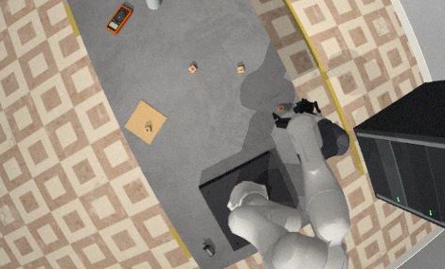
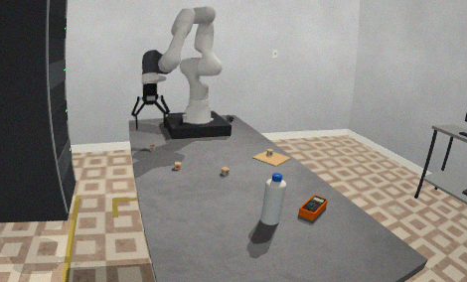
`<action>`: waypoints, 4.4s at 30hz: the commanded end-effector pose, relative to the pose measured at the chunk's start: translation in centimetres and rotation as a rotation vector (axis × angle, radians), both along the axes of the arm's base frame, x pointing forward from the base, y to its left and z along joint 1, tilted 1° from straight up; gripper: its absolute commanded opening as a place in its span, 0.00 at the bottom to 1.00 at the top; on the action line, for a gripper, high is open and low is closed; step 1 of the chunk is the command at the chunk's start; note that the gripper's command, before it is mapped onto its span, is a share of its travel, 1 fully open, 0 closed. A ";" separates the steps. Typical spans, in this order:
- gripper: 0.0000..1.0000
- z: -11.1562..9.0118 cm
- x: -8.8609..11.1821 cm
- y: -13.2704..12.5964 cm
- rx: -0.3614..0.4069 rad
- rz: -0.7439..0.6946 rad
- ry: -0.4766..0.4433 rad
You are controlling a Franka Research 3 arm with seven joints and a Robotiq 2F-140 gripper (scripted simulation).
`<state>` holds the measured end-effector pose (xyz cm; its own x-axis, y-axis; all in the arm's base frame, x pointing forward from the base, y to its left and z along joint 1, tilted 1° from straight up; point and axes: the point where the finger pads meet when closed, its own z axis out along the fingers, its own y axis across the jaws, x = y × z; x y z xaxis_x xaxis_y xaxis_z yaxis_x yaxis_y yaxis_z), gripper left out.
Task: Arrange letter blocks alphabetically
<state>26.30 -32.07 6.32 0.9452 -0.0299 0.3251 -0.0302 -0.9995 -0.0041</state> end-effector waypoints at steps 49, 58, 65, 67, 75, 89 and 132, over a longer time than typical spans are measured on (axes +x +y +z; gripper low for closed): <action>1.00 0.1 0.0 -0.2 -0.014 0.021 -0.014; 1.00 0.1 0.0 -0.2 -0.014 0.021 -0.014; 1.00 0.1 0.0 -0.2 -0.014 0.021 -0.014; 1.00 0.0 0.0 -0.2 -0.008 0.014 -0.012; 1.00 1.2 1.5 0.7 0.055 -0.058 0.083; 1.00 1.8 1.6 1.0 0.071 -0.111 0.155; 1.00 3.0 0.4 0.6 0.040 -0.262 0.331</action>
<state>26.88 -31.57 9.49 0.9656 -0.2598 0.0075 -0.2599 -0.9656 0.0112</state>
